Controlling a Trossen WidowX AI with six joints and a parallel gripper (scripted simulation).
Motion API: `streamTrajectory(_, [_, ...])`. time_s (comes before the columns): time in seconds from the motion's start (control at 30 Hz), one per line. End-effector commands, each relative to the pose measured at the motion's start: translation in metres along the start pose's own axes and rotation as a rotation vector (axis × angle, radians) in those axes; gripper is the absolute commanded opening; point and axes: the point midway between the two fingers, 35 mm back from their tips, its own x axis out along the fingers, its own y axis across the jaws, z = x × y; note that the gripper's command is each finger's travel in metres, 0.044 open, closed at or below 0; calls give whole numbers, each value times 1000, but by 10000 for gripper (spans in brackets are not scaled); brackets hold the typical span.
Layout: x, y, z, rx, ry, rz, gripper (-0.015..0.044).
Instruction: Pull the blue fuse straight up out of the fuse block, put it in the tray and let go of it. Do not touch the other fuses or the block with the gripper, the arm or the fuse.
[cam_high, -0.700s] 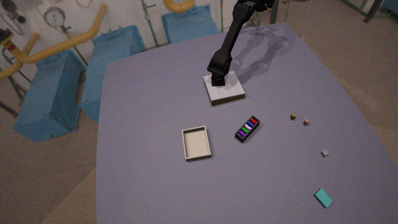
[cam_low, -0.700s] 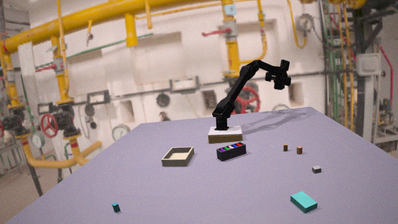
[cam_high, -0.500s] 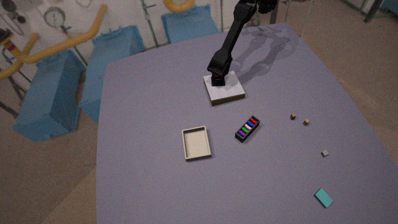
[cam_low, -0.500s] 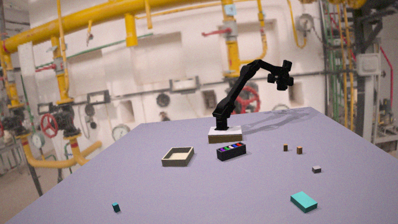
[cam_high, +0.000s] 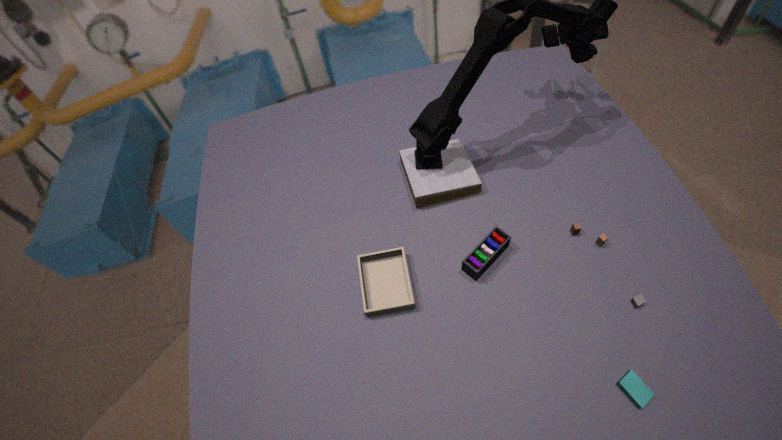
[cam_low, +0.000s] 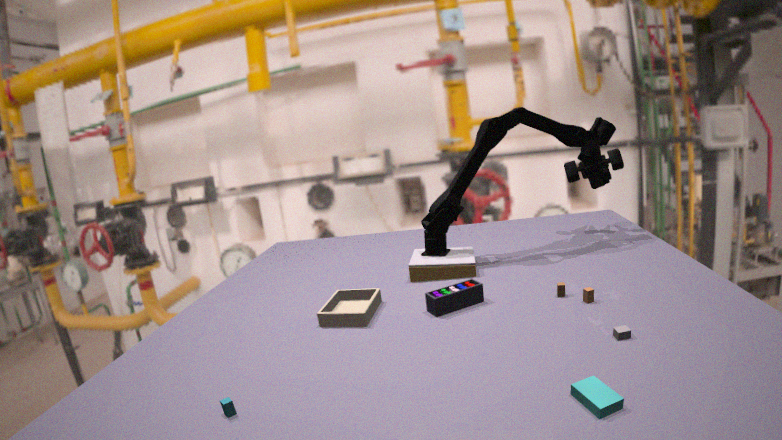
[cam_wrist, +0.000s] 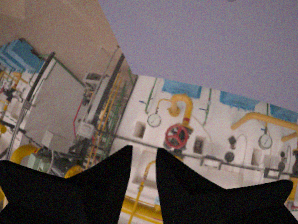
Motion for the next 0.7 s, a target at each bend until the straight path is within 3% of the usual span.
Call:
streamTrajectory(0.0, [-48, 27, 44, -100, -114, 91, 70])
streamTrajectory(0.33, [-178, 52, 152, -289, -436, 201, 70])
streamTrajectory(0.67, [-319, 10, 244, -401, -770, 144, 70])
